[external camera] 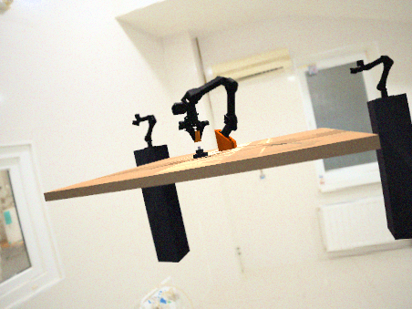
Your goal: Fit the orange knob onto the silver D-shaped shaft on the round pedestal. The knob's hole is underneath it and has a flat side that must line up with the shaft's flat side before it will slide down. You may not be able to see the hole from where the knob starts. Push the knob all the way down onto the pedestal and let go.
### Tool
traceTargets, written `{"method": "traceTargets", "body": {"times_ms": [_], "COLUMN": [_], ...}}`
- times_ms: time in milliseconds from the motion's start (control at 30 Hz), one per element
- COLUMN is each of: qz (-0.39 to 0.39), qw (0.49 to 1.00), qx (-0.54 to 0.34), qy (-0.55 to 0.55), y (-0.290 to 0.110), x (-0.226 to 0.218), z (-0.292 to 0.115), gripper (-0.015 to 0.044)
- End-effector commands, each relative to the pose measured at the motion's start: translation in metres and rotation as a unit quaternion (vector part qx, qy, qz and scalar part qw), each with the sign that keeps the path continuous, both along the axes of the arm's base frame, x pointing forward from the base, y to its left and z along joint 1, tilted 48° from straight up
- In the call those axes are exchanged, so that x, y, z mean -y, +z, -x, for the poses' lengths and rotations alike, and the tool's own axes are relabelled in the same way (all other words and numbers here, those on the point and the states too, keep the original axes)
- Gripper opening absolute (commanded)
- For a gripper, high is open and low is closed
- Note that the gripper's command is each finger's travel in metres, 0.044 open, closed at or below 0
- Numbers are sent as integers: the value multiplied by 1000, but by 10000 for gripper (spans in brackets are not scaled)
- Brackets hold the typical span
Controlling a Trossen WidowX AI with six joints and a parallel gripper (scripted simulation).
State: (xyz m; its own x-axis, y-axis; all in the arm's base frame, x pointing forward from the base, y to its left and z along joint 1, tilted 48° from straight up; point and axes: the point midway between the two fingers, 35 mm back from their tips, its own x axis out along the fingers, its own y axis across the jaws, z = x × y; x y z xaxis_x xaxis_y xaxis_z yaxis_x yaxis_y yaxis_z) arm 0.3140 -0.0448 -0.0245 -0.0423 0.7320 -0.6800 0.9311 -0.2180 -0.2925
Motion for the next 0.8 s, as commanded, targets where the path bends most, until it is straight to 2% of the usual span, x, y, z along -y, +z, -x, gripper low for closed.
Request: {"method": "traceTargets", "body": {"times_ms": [0,767], "qz": [4,15], "qw": [999,943], "qx": [-40,-244], "qy": [-37,-228], "y": [1,0], "x": [0,1], "z": [1,-2], "gripper": [0,0]}}
